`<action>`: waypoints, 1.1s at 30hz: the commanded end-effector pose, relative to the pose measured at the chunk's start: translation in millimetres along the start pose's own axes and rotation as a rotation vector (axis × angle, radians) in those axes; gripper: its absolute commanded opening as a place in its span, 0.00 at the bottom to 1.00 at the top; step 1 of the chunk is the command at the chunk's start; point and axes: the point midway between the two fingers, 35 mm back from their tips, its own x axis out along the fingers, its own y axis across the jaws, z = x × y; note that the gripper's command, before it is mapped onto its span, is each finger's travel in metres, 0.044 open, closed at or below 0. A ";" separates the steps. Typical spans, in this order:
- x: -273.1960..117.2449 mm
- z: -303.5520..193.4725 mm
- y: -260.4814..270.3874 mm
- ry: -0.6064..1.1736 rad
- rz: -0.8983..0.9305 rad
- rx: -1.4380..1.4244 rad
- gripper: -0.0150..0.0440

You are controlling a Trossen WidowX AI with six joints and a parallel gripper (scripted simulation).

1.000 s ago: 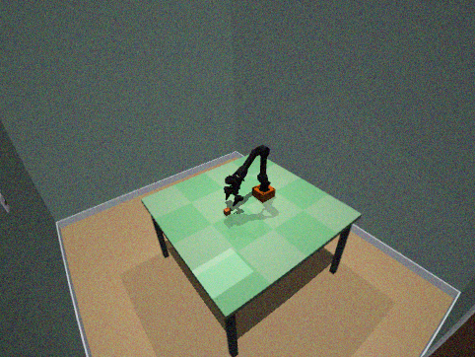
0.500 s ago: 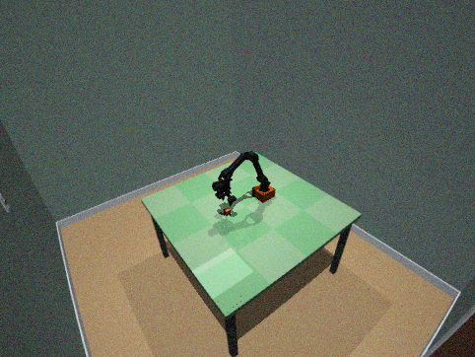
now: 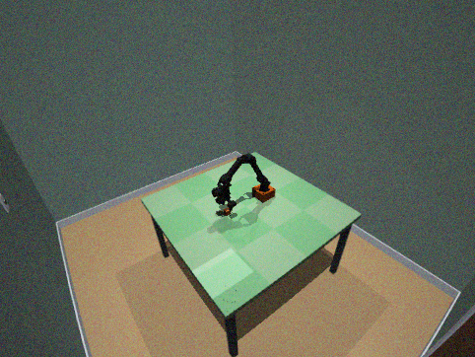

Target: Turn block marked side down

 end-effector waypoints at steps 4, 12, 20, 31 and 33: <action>9.4 0.9 -0.8 -0.006 -0.005 -0.001 1.00; 22.6 1.0 -0.9 -0.005 -0.005 -0.001 1.00; 34.5 0.7 -0.9 -0.005 -0.005 -0.001 1.00; 34.8 0.7 -0.9 -0.005 -0.005 -0.001 0.56; 34.8 0.7 -0.9 -0.005 -0.005 -0.001 0.53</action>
